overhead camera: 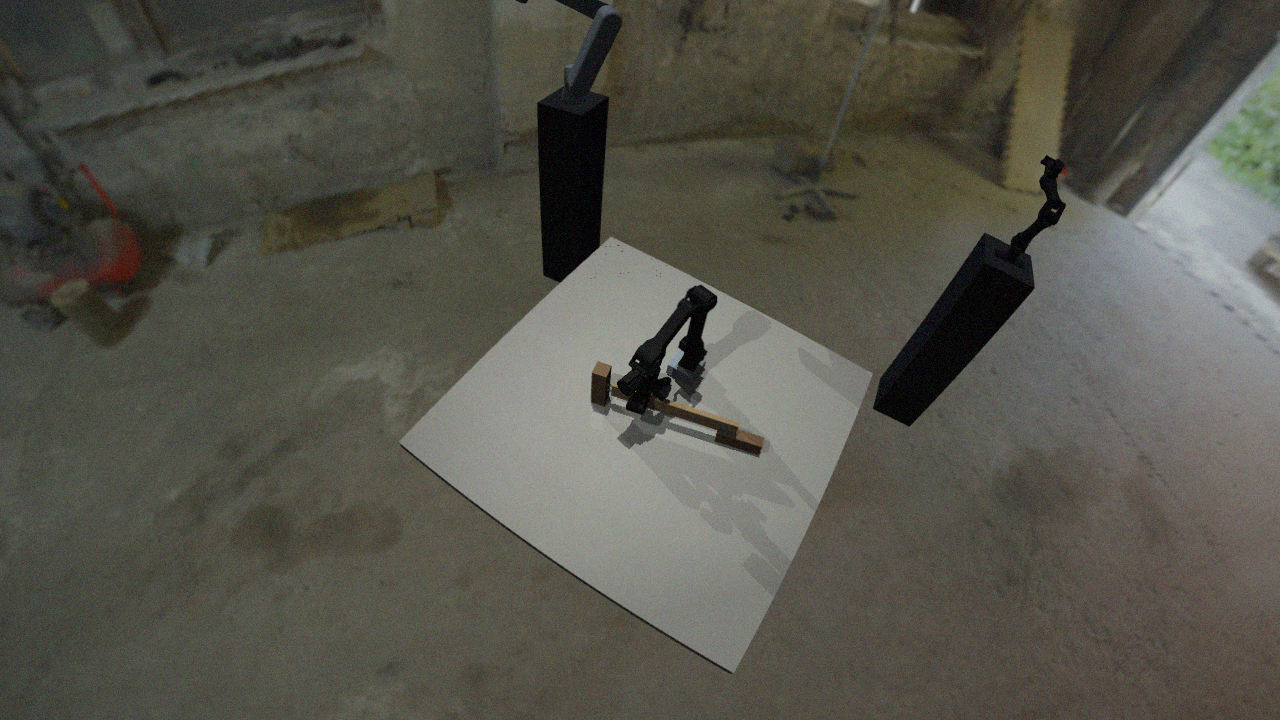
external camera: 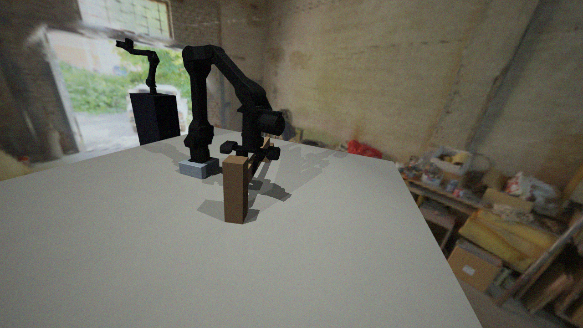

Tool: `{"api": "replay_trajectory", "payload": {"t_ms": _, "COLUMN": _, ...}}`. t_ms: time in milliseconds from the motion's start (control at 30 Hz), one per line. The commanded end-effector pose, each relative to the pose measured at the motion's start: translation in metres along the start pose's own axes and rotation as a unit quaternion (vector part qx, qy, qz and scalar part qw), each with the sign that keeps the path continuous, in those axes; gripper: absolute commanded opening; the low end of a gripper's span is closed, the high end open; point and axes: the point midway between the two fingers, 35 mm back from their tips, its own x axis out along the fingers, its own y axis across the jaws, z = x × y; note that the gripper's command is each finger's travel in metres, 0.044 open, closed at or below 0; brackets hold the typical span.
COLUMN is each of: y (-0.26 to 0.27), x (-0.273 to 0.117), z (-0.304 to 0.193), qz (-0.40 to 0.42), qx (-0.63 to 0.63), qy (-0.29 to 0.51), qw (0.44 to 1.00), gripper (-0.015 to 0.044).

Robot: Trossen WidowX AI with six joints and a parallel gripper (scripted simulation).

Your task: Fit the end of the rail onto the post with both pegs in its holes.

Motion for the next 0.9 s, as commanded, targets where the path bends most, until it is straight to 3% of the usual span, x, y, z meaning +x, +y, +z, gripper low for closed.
{"api": "replay_trajectory", "payload": {"t_ms": 0, "y": -0.0021, "x": -0.0026, "z": -0.0029, "qz": -0.003, "qx": -0.002, "qy": 0.002, "qw": 1.000, "gripper": 0.0000}}
{"api": "replay_trajectory", "payload": {"t_ms": 867, "y": -0.0021, "x": -0.0015, "z": -0.0102, "qz": -0.003, "qx": -0.002, "qy": 0.003, "qw": 1.000, "gripper": 0.0000}}
